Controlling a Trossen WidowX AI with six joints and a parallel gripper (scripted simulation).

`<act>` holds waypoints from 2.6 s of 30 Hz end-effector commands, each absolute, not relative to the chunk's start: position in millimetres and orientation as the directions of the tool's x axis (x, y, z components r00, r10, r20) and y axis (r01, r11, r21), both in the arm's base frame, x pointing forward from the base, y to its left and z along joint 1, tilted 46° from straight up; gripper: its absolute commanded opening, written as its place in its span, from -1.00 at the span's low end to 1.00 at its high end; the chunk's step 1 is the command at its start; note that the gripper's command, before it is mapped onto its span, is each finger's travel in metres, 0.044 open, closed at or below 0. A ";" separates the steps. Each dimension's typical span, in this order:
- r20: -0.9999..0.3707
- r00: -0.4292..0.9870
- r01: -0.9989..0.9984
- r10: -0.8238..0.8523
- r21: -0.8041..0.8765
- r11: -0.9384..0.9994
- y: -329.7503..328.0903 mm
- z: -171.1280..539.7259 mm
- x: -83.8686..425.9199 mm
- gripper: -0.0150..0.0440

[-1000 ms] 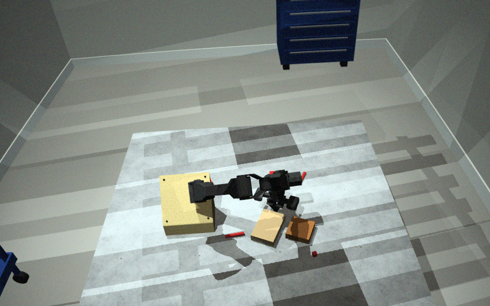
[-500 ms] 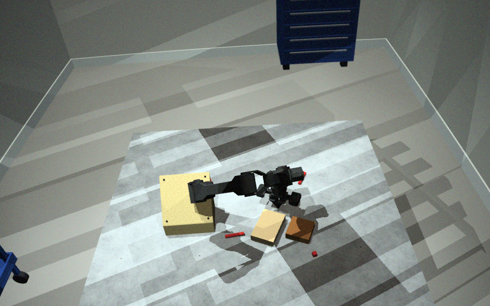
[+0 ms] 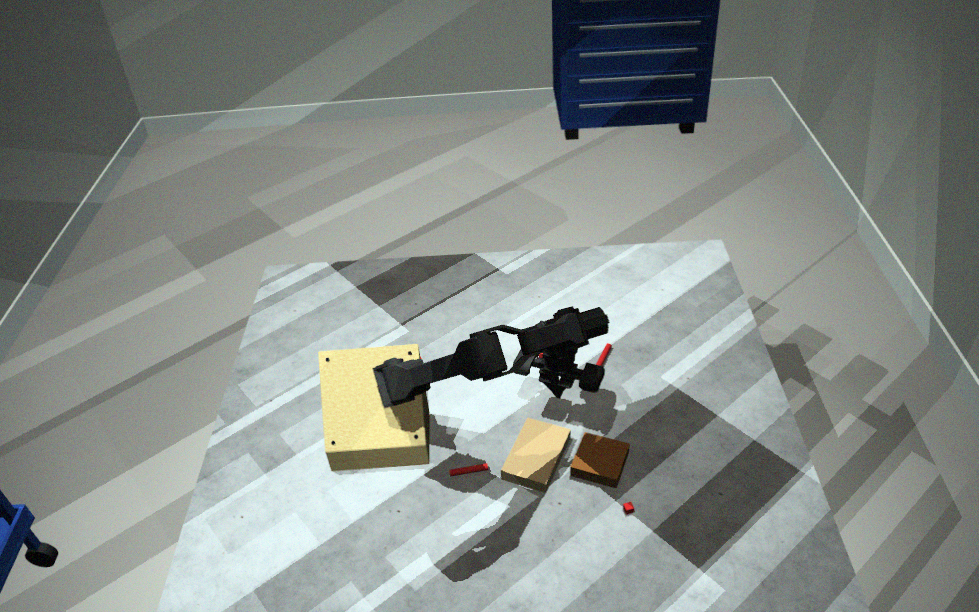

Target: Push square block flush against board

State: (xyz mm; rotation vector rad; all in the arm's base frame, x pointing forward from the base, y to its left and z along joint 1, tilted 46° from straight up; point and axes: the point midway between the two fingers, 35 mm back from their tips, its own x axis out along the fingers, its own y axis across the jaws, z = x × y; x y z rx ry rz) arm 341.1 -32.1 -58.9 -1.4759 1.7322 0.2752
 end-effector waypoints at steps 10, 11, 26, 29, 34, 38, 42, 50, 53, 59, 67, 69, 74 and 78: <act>-0.697 0.017 -0.754 -0.716 -0.480 0.449 -40.5 -39.6 322.1 -0.49; -0.697 0.017 -0.731 -0.716 -0.497 0.467 -42.0 -37.8 319.7 -0.49; -0.696 0.017 -0.309 -0.717 -0.686 0.659 -63.4 -15.2 279.7 -0.49; -0.696 0.017 -0.213 -0.718 -0.704 0.677 -67.4 -11.7 271.2 -0.49; -0.695 0.017 -0.050 -0.719 -0.718 0.694 -73.5 -6.7 256.7 -0.49; -0.695 0.016 0.083 -0.719 -0.716 0.694 -77.9 -3.5 244.9 -0.49; -0.695 0.015 0.213 -0.719 -0.700 0.681 -82.1 -0.8 232.8 -0.49; -0.694 0.013 0.440 -0.719 -0.642 0.628 -89.0 2.5 210.4 -0.49; -0.694 0.013 0.444 -0.719 -0.641 0.626 -89.2 2.5 209.9 -0.49; -0.697 0.013 0.444 -0.717 -0.638 0.629 -108.9 -17.5 212.1 -0.49; -0.693 0.012 0.444 -0.721 -0.642 0.625 -129.7 -34.3 210.6 -0.49; -0.693 0.012 0.444 -0.721 -0.642 0.625 -130.0 -33.9 211.8 -0.49; -0.693 0.013 0.444 -0.721 -0.642 0.625 -131.9 -31.8 218.1 -0.49; -0.693 0.013 0.444 -0.721 -0.642 0.625 -133.7 -29.8 223.8 -0.49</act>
